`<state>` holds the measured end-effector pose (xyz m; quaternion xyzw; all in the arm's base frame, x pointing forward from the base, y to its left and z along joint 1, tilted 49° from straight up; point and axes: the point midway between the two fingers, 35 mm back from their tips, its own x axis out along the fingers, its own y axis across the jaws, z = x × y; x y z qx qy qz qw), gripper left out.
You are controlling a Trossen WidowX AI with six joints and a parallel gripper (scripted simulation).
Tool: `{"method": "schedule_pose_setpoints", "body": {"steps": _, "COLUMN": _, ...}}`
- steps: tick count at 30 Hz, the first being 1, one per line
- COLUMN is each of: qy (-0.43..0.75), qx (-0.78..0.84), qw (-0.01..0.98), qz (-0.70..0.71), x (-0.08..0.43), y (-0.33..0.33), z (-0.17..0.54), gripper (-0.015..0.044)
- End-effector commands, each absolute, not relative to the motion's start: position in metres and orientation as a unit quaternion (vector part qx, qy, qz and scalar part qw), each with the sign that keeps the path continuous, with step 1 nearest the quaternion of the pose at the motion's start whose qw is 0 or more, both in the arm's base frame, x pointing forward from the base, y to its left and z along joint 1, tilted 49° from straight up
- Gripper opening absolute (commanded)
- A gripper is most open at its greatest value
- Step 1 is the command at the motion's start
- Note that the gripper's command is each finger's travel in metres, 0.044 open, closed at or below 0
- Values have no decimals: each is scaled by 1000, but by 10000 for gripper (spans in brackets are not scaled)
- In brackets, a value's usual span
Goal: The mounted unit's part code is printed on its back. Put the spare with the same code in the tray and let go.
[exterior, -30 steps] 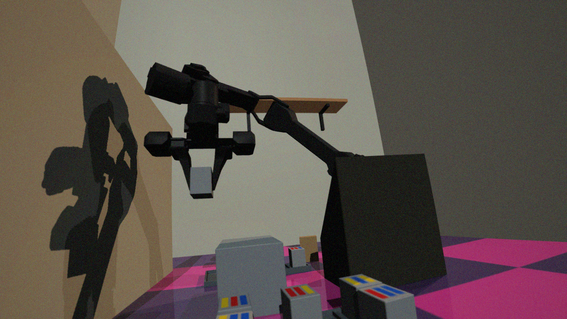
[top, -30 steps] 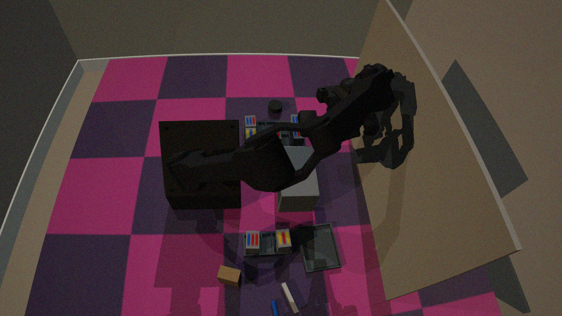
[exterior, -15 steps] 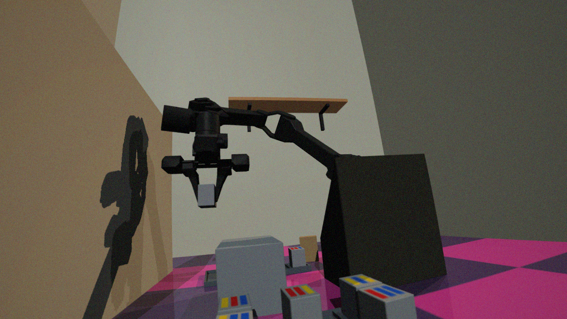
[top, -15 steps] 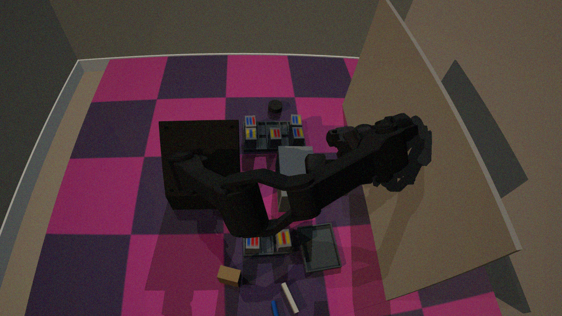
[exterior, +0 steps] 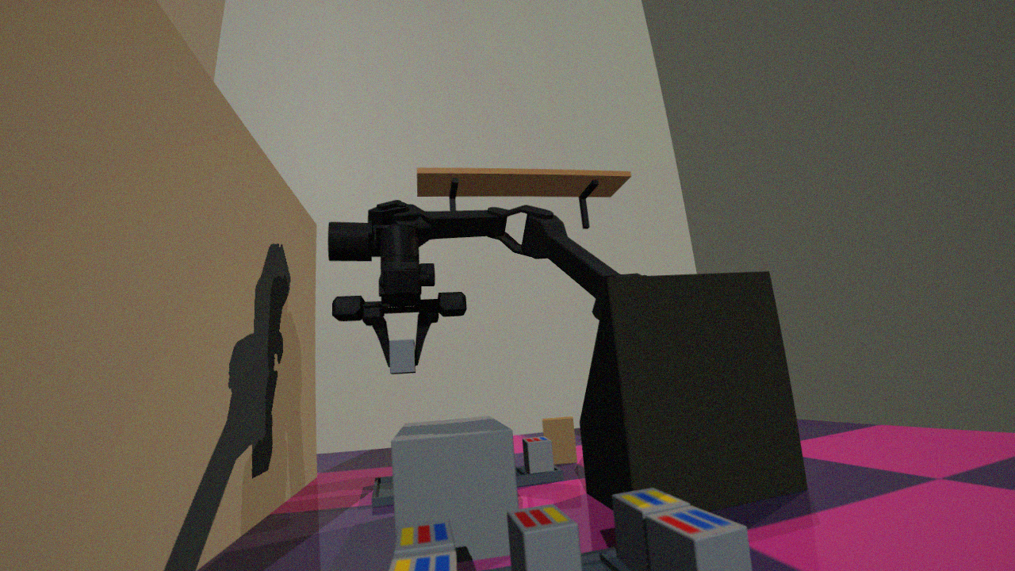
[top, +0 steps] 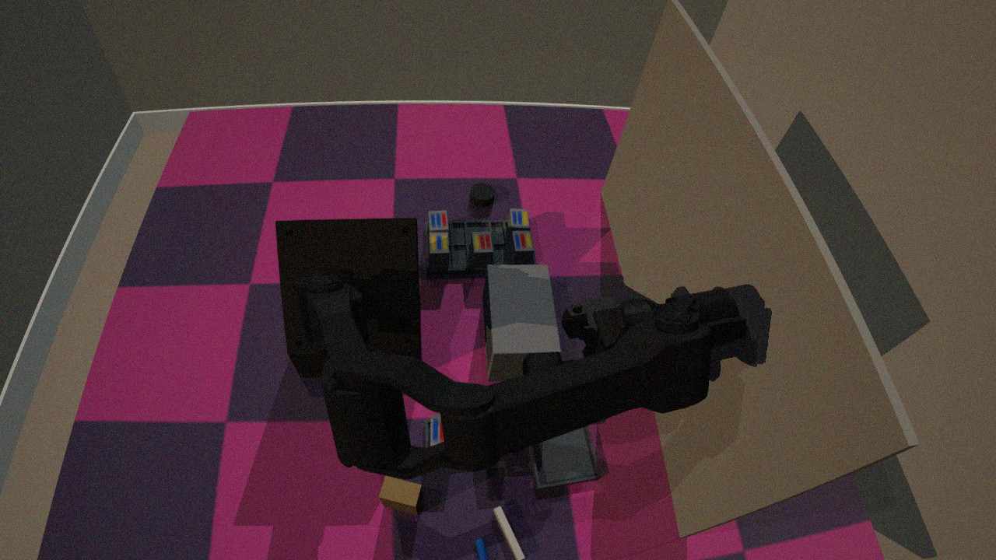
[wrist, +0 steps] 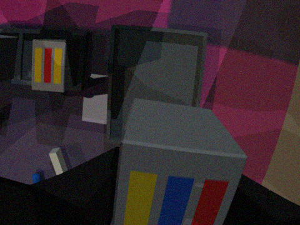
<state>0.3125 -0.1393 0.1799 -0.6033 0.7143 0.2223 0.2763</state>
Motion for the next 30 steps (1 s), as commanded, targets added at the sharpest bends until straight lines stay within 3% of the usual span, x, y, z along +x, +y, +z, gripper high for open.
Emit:
{"method": "schedule_pose_setpoints", "body": {"steps": 1, "qy": 714, "qx": -605, "qw": 268, "qz": 228, "x": 311, "y": -140, "z": 179, "gripper": 0}}
{"method": "schedule_pose_setpoints", "body": {"steps": 30, "qy": 713, "qx": -604, "qw": 271, "qz": 230, "x": 313, "y": -160, "z": 159, "gripper": 0}}
